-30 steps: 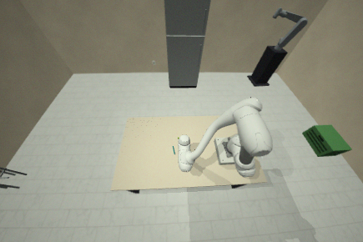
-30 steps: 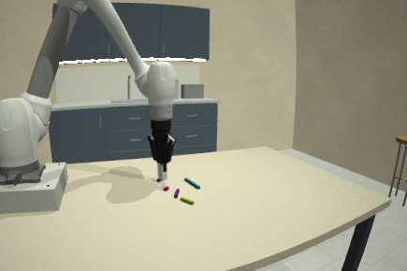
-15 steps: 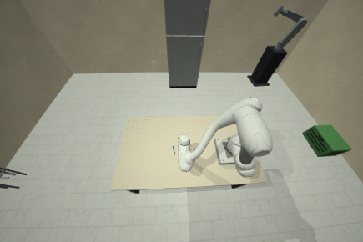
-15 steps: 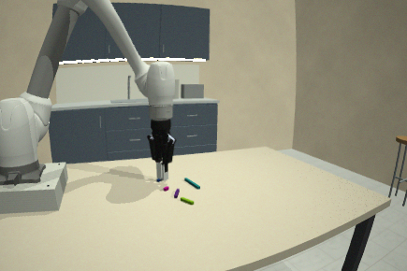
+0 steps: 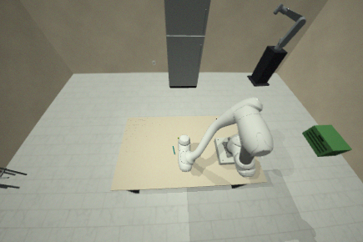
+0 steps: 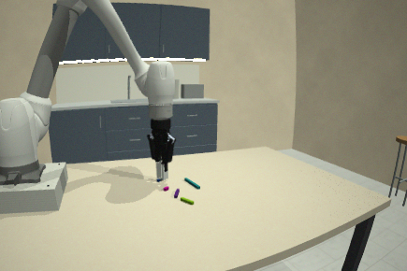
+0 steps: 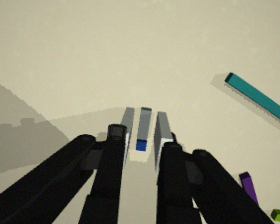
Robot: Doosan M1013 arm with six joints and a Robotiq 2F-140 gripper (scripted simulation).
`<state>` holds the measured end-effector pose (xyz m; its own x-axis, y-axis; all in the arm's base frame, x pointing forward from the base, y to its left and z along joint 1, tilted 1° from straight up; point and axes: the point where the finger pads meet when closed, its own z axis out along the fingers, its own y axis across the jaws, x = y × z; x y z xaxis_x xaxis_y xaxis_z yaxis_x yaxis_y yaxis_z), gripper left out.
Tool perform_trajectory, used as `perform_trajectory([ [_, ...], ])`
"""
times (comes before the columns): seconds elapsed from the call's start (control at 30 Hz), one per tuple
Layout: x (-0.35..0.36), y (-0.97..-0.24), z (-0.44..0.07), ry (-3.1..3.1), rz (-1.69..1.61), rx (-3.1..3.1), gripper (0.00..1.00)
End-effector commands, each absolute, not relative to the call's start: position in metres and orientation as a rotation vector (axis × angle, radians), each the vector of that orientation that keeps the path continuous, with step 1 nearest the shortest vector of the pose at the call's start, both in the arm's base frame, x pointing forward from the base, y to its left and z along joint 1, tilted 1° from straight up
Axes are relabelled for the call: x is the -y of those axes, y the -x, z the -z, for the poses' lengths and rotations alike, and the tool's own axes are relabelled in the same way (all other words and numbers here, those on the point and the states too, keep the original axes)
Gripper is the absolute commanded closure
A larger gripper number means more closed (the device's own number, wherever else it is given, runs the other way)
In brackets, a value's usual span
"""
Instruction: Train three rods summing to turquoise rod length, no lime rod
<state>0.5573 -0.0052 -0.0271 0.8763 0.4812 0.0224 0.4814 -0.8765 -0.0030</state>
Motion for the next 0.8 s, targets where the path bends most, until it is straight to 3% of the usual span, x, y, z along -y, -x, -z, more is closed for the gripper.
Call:
perform_trajectory([
  [0.0,0.006,-0.554,0.023,3.032,0.027,0.772,0.85],
  [0.47,0.007,-0.553,-0.045,3.032,0.027,0.772,0.85],
  [0.77,0.008,-0.553,-0.057,3.032,0.027,0.772,0.85],
])
